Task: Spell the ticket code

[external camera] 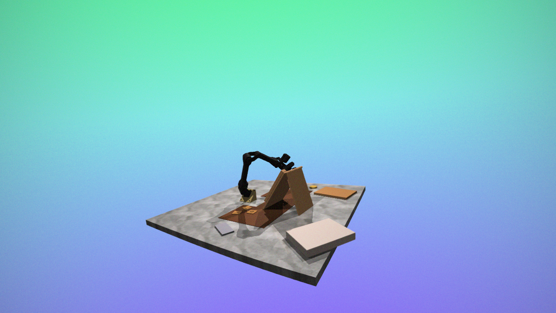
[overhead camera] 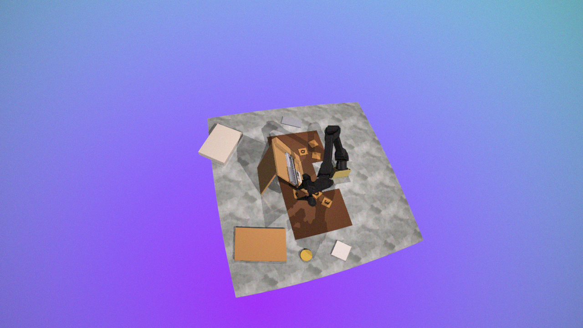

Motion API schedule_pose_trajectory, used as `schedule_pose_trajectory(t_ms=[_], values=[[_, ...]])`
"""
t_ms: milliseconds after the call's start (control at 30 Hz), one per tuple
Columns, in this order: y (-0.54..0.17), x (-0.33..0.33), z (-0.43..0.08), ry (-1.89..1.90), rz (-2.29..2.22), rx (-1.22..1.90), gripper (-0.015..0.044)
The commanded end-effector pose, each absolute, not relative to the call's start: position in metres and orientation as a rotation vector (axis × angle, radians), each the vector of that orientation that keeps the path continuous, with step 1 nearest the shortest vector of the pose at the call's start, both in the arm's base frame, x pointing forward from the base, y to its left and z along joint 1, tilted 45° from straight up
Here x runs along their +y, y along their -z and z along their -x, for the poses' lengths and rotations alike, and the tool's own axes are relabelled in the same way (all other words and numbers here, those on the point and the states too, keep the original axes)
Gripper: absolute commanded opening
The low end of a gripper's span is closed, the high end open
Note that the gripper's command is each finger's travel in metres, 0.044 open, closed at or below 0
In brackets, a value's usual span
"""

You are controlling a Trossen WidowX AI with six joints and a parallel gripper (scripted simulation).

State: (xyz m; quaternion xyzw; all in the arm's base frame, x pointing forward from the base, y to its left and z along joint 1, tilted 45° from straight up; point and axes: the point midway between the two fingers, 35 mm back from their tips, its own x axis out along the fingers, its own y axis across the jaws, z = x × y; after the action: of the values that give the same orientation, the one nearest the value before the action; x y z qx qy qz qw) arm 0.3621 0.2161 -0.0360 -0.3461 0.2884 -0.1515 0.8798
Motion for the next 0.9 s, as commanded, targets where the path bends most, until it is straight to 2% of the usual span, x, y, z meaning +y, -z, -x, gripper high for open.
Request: schedule_pose_trajectory(t_ms=[0,867], values=[[0.0336,0.2154,-0.3623,0.313,0.719,0.6,0.0],[0.0248,0.206,-0.3613,0.313,0.72,0.6,0.0]])
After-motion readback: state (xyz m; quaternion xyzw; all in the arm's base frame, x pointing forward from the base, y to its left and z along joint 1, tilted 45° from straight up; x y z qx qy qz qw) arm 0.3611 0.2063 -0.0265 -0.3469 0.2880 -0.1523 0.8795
